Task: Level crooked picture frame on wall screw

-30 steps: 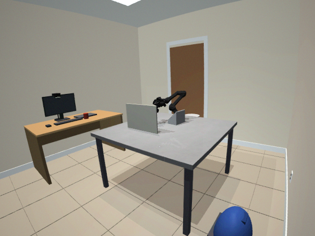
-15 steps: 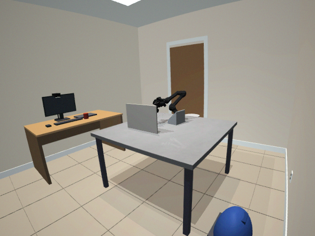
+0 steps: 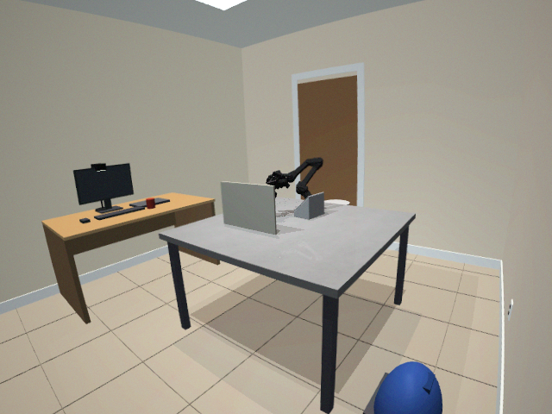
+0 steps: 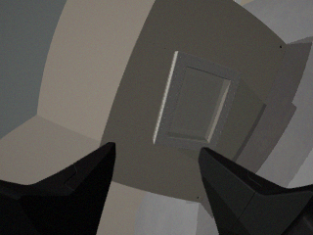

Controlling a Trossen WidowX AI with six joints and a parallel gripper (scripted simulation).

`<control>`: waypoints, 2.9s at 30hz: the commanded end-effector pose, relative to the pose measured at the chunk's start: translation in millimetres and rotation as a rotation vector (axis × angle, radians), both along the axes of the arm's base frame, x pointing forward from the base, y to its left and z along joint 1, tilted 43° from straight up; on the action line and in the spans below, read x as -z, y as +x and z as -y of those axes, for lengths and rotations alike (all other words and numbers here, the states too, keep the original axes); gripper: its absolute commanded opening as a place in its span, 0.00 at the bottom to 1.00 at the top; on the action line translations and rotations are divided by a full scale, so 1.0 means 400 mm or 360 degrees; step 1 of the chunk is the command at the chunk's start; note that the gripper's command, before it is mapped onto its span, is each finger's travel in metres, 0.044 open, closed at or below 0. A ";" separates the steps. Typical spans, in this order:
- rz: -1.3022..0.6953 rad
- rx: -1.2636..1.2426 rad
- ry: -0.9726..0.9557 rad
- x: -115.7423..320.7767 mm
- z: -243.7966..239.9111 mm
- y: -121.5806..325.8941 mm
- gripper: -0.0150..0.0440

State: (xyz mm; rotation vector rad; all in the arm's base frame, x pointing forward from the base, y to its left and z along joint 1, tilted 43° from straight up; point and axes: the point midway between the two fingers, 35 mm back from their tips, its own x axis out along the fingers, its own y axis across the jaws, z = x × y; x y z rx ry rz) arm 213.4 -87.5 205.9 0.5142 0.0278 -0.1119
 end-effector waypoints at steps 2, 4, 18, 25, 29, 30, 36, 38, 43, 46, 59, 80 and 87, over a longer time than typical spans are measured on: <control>0.0000 0.0007 0.0083 0.015 0.036 0.055 0.69; 0.0004 0.0007 0.0112 0.023 0.048 0.078 0.69; 0.0019 0.0010 0.0221 0.083 0.066 0.159 0.69; 0.0019 0.0009 0.0221 0.080 0.071 0.178 0.69; 0.0021 0.0009 0.0221 0.076 0.082 0.249 0.69; 0.0022 0.0009 0.0221 0.078 0.085 0.272 0.69; 0.0026 0.0009 0.0222 0.093 0.085 0.357 0.69; 0.0026 0.0009 0.0222 0.093 0.085 0.357 0.69; 0.0026 0.0009 0.0222 0.093 0.085 0.357 0.69; 0.0026 0.0009 0.0222 0.093 0.085 0.357 0.69; 0.0027 0.0009 0.0222 0.092 0.088 0.378 0.69; 0.0030 0.0009 0.0222 0.096 0.095 0.456 0.69; 0.0030 0.0009 0.0222 0.096 0.095 0.456 0.69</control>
